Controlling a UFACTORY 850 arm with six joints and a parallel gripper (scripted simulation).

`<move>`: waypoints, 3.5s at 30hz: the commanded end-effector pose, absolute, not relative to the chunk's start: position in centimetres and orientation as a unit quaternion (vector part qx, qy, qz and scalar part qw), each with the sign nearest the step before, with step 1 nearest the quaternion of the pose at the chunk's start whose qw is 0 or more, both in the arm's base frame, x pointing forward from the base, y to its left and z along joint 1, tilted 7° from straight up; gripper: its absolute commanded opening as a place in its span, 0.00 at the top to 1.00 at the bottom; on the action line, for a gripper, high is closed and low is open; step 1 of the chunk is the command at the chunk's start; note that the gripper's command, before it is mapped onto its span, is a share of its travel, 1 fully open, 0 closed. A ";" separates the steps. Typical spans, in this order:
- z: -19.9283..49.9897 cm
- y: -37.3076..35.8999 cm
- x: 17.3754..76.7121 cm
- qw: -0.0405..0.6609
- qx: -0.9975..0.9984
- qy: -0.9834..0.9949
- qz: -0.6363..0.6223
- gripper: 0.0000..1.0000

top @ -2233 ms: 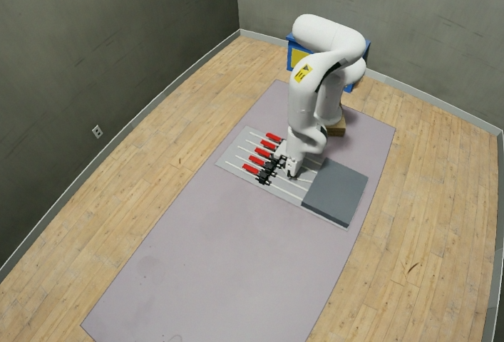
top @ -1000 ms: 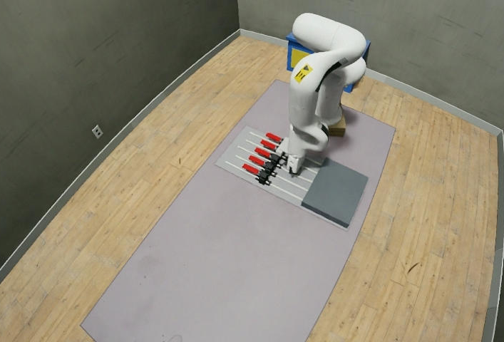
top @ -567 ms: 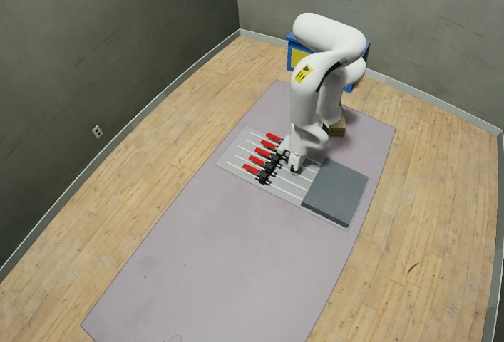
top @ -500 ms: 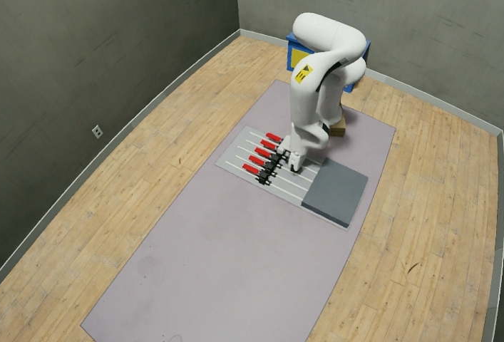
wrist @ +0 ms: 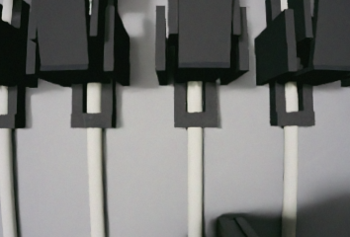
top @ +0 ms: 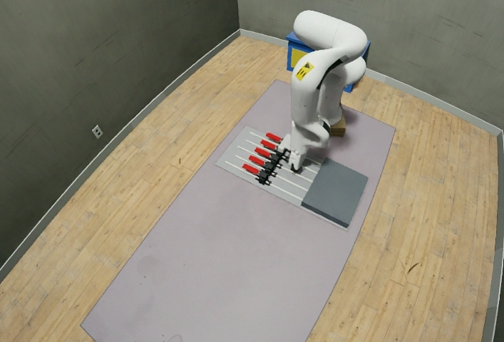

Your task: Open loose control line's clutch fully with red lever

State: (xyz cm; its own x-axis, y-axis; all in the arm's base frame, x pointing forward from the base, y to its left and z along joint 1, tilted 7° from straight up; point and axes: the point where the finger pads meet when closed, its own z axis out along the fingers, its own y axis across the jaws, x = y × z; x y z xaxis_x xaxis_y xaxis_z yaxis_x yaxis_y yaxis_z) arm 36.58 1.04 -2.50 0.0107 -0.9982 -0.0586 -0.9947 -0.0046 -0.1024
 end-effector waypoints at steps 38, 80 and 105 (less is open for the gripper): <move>6.1 2.1 35.8 0.061 -0.709 0.703 -0.010 1.00; 9.3 7.4 35.8 0.059 -0.709 0.703 -0.016 1.00; 9.3 7.4 35.8 0.059 -0.709 0.703 -0.016 1.00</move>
State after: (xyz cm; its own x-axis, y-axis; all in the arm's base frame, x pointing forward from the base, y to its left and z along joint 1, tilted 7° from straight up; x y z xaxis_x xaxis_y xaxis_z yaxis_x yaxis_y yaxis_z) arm 35.70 7.43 9.19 0.0095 -0.9989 -0.0455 -0.9896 -0.0029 -0.1439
